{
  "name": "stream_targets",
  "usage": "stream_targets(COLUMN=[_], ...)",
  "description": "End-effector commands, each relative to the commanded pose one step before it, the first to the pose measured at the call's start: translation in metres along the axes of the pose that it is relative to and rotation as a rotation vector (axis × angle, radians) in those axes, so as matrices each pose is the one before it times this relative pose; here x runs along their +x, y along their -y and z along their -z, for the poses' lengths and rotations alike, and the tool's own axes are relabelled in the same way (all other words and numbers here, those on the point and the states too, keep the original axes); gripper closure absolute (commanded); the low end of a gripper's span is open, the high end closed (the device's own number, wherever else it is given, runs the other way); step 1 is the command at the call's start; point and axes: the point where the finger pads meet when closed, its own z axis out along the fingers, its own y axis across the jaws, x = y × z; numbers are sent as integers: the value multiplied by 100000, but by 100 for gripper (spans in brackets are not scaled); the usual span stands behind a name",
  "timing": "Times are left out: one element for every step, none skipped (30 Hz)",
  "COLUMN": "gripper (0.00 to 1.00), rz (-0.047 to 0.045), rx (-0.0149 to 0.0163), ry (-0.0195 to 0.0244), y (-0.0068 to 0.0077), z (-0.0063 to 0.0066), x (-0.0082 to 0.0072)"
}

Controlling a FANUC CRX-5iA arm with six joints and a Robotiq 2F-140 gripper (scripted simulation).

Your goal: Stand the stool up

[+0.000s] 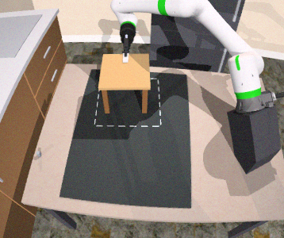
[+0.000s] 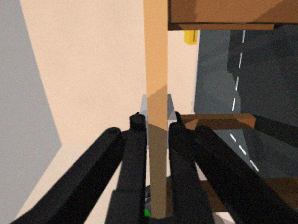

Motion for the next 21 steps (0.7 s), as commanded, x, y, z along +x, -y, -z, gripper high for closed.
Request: stream_targets(gripper=[90, 90, 90, 90, 90, 90, 90, 90, 90, 90, 90, 90, 90, 90, 90, 90, 67, 67, 67, 67, 67], rz=[167, 0, 0, 0, 0, 0, 0, 0, 0, 0, 0, 0, 0, 0, 0, 0, 0, 0, 0, 0, 0], rx=[-147, 0, 0, 0, 0, 0, 0, 0, 0, 0, 0, 0, 0, 0, 0, 0, 0, 0, 0, 0, 0], ry=[-47, 0, 0, 0, 0, 0, 0, 0, 0, 0, 0, 0, 0, 0, 0, 0, 0, 0, 0, 0, 0], y=[94, 0, 0, 0, 0, 0, 0, 0, 0, 0, 0, 0, 0, 0, 0, 0, 0, 0, 0, 0, 0], z=[53, 0, 0, 0, 0, 0, 0, 0, 0, 0, 0, 0, 0, 0, 0, 0, 0, 0, 0, 0, 0], x=[22, 0, 0, 0, 0, 0, 0, 0, 0, 0, 0, 0, 0, 0, 0, 0, 0, 0, 0, 0, 0])
